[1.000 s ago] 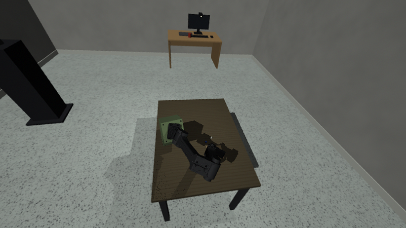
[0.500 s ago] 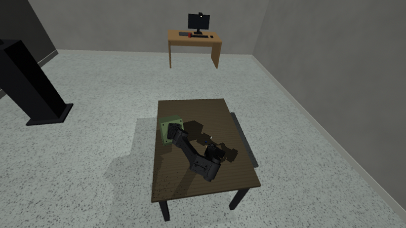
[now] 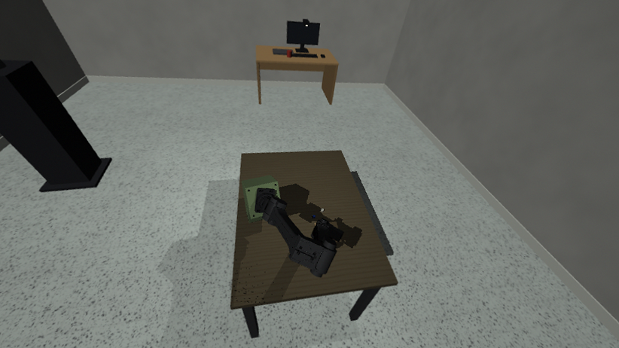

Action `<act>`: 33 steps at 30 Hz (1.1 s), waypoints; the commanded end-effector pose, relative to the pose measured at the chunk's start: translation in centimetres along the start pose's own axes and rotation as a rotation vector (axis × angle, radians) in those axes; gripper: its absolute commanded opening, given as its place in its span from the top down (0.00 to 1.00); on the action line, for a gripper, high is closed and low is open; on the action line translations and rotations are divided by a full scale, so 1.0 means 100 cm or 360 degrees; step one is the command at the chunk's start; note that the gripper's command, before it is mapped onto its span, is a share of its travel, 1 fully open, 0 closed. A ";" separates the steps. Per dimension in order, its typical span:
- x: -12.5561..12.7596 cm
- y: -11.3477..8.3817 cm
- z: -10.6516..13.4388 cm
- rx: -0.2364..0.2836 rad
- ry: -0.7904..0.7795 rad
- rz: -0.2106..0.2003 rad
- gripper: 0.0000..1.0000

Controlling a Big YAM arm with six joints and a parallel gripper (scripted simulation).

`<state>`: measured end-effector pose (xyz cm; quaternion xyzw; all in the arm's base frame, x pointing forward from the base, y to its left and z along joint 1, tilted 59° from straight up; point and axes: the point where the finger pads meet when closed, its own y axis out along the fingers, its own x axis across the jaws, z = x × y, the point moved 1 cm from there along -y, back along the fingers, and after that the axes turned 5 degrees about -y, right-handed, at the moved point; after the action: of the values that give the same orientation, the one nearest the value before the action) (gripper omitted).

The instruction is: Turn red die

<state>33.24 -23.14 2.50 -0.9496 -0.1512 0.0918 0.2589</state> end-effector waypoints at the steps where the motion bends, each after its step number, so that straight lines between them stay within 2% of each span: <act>1: 0.002 -0.001 0.006 0.0001 -0.0013 -0.0014 0.70; 14: 0.002 -0.001 0.006 0.0001 -0.0013 -0.0013 0.70; 19: -0.002 0.005 0.002 0.0000 -0.0007 0.0007 0.70; 22: -0.002 0.006 0.001 -0.0002 -0.0004 0.0005 0.70; 23: 0.005 0.003 0.001 -0.0007 -0.0015 -0.0018 0.70; 25: 0.000 0.009 -0.001 -0.0006 0.0000 0.0003 0.70; 33: 0.000 0.018 0.001 -0.0004 -0.0007 -0.0002 0.70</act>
<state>33.48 -24.32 1.85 -0.9499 -0.1486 0.0890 0.2601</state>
